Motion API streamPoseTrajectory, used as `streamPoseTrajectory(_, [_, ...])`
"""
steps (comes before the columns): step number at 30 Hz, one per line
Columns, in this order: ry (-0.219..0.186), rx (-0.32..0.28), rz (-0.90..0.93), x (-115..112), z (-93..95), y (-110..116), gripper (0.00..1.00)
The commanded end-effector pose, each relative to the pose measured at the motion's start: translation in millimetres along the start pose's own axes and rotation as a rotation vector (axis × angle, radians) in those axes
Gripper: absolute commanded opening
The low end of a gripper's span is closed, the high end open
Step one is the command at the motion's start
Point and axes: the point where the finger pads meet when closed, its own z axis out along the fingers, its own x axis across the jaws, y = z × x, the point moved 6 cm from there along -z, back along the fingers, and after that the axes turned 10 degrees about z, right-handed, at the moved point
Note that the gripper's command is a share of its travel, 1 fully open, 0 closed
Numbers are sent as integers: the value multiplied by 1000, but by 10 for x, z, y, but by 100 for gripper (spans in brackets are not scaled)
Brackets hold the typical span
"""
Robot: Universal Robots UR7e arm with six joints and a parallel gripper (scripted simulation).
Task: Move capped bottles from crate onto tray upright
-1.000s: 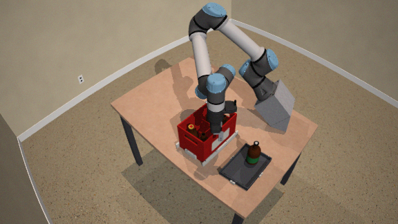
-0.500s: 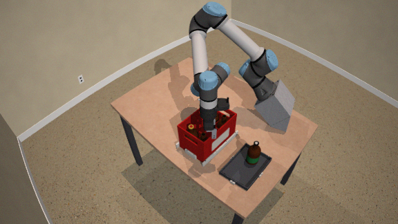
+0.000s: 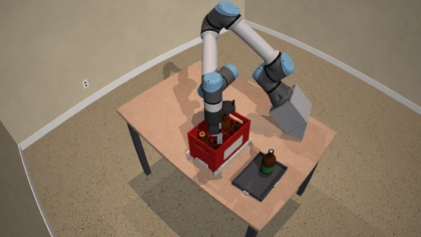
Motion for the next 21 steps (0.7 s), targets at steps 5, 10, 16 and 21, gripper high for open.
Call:
streamPoseTrajectory(5, [2, 0, 0, -152, -9, 261, 100])
streamPoseTrajectory(10, [1, 0, 0, -161, -8, 271, 100])
streamPoseTrajectory(16, [1, 0, 0, -268, -8, 440, 100])
streamPoseTrajectory(21, [2, 0, 0, -357, -7, 581, 100])
